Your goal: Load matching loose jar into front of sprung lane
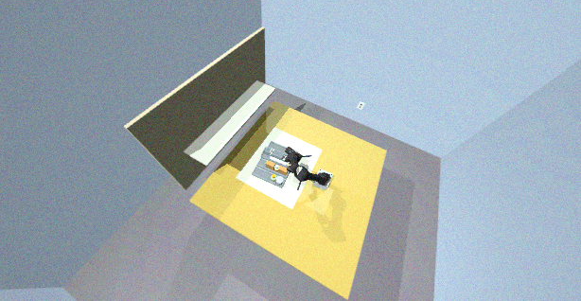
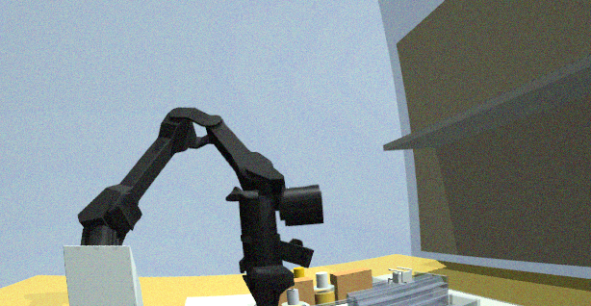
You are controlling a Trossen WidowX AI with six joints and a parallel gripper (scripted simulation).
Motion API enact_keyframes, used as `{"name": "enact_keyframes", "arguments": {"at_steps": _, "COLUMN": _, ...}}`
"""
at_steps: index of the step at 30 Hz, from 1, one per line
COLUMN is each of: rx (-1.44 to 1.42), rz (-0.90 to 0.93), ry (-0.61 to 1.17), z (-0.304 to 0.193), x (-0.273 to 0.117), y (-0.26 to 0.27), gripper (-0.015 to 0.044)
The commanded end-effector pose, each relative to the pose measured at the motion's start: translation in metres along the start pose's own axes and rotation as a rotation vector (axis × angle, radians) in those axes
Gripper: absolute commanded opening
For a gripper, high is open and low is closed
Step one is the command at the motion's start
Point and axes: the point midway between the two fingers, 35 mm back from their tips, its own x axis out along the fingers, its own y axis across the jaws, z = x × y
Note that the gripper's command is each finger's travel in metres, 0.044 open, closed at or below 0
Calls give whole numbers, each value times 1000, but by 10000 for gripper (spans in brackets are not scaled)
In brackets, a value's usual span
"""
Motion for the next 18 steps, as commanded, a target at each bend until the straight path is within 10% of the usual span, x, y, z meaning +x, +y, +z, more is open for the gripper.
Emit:
{"name": "enact_keyframes", "arguments": {"at_steps": 1, "rx": 3, "rz": 5, "ry": -1, "z": 0, "x": 1, "y": 0, "gripper": 230}}
{"name": "enact_keyframes", "arguments": {"at_steps": 18, "rx": 56, "rz": -50, "ry": 12, "z": -3, "x": -23, "y": -11, "gripper": 0}}
